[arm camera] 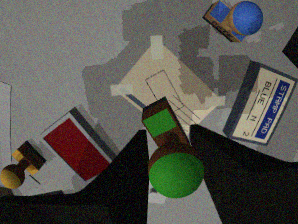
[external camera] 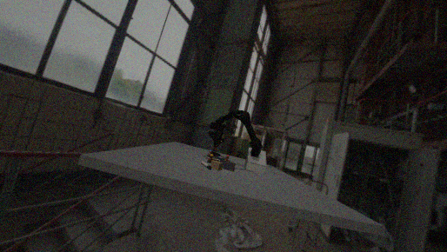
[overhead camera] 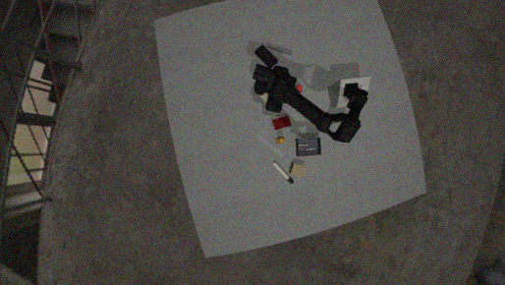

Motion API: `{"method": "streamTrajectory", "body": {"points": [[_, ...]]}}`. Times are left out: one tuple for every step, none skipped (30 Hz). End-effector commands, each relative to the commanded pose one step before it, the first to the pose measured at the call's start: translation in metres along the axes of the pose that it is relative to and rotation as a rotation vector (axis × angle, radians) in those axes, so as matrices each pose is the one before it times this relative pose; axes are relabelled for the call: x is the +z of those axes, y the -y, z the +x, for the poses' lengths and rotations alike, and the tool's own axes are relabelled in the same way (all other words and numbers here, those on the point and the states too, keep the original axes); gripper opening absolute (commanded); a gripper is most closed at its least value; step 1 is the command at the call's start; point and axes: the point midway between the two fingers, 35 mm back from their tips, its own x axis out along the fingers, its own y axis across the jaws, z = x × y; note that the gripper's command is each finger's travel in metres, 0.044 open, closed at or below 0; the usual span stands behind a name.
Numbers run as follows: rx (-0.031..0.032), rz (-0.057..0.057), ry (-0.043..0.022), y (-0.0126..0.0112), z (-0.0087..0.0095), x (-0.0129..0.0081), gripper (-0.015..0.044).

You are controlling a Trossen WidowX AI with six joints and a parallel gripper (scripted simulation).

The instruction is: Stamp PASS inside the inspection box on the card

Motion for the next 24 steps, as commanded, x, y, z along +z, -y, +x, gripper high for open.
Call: {"method": "streamTrajectory", "body": {"points": [[-0.00444, -0.0011, -0.00197, -0.01364, -0.00212, -0.00894, 0.0000], [-0.00081, 0.0002, 0.00023, -0.00394, -0.00048, -0.00286, 0.0000], [-0.00076, 0.0002, 0.00023, -0.00388, -0.00045, -0.00292, 0.0000], [-0.00071, 0.0002, 0.00022, -0.00382, -0.00043, -0.00297, 0.0000], [-0.00067, 0.0002, 0.00021, -0.00375, -0.00040, -0.00303, 0.0000], [-0.00062, 0.0001, 0.00020, -0.00369, -0.00038, -0.00308, 0.0000], [-0.00058, 0.0001, 0.00019, -0.00362, -0.00035, -0.00314, 0.0000], [-0.00053, 0.0001, 0.00018, -0.00356, -0.00033, -0.00319, 0.0000], [-0.00049, 0.0001, 0.00016, -0.00349, -0.00031, -0.00324, 0.0000], [-0.00044, 0.0001, 0.00015, -0.00342, -0.00028, -0.00328, 0.0000], [-0.00040, 0.0001, 0.00014, -0.00335, -0.00026, -0.00333, 0.0000], [-0.00035, 0.0001, 0.00012, -0.00328, -0.00023, -0.00337, 0.0000], [-0.00031, 0.0001, 0.00011, -0.00321, -0.00021, -0.00342, 0.0000], [-0.00027, 0.0001, 0.00009, -0.00314, -0.00019, -0.00346, 0.0000], [-0.00022, 0.0001, 0.00008, -0.00307, -0.00017, -0.00350, 0.0000], [-0.00018, 0.0001, 0.00006, -0.00299, -0.00014, -0.00354, 0.0000], [-0.00014, 0.0001, 0.00004, -0.00292, -0.00012, -0.00357, 0.0000], [-0.00009, 0.0001, 0.00003, -0.00284, -0.00010, -0.00361, 0.0000], [-0.00005, 0.0000, 0.00001, -0.00277, -0.00008, -0.00364, 0.0000], [-0.00001, 0.0000, -0.00001, -0.00269, -0.00006, -0.00367, 0.0000], [0.00003, 0.0000, -0.00003, -0.00262, -0.00004, -0.00371, 0.0000], [0.00008, 0.0000, -0.00005, -0.00254, -0.00001, -0.00373, 0.0000], [0.00012, 0.0000, -0.00007, -0.00246, 0.00001, -0.00376, 0.0000], [0.00016, 0.0000, -0.00009, -0.00239, 0.00003, -0.00379, 0.0000]]}}
